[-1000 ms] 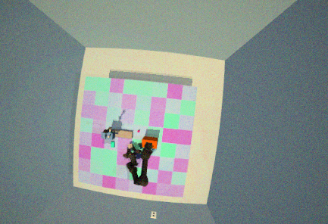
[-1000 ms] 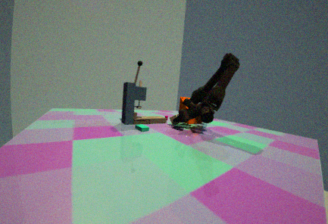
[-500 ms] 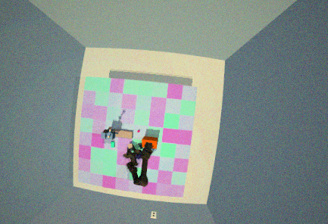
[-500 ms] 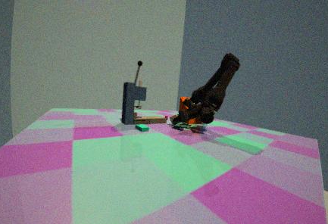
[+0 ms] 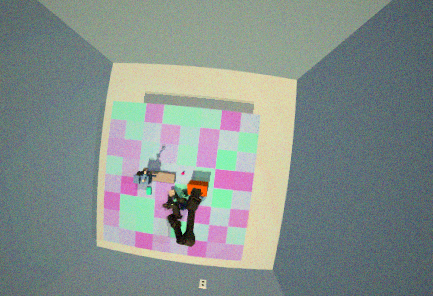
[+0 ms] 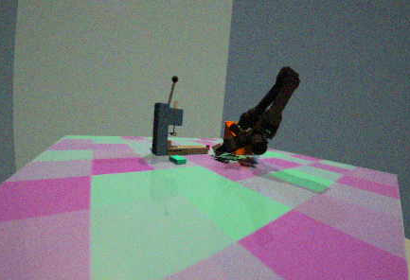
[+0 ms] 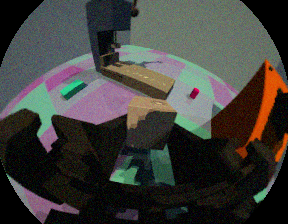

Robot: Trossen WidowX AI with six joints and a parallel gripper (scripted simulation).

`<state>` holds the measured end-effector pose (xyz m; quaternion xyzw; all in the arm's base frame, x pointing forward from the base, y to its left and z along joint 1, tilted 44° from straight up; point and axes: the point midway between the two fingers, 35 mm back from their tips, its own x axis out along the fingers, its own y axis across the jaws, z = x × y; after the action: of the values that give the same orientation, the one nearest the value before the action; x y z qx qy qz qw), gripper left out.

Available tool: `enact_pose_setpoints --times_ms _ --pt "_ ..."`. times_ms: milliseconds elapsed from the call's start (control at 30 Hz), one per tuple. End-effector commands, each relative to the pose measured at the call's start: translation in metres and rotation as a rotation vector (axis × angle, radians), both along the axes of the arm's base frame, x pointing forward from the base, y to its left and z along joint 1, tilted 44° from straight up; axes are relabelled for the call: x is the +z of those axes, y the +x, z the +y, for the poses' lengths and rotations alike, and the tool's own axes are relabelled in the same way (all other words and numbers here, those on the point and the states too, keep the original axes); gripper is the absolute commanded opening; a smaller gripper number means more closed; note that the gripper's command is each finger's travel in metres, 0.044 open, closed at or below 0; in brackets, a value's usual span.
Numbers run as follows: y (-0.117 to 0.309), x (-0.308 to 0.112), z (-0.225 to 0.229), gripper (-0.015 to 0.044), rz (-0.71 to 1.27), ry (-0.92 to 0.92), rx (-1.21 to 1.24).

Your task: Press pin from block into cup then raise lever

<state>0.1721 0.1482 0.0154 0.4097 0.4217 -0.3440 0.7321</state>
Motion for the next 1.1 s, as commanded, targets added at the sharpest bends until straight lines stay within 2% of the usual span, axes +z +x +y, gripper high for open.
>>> enact_pose_setpoints --times_ms 0,467,1067 --pt "0.0005 0.0003 -0.0016 0.0079 -0.005 -0.008 -0.006" --pt "0.0005 0.0003 -0.0016 0.0440 -0.005 -0.008 -0.006" --pt "0.0005 0.0003 -0.0016 0.0440 -0.005 -0.008 -0.006"
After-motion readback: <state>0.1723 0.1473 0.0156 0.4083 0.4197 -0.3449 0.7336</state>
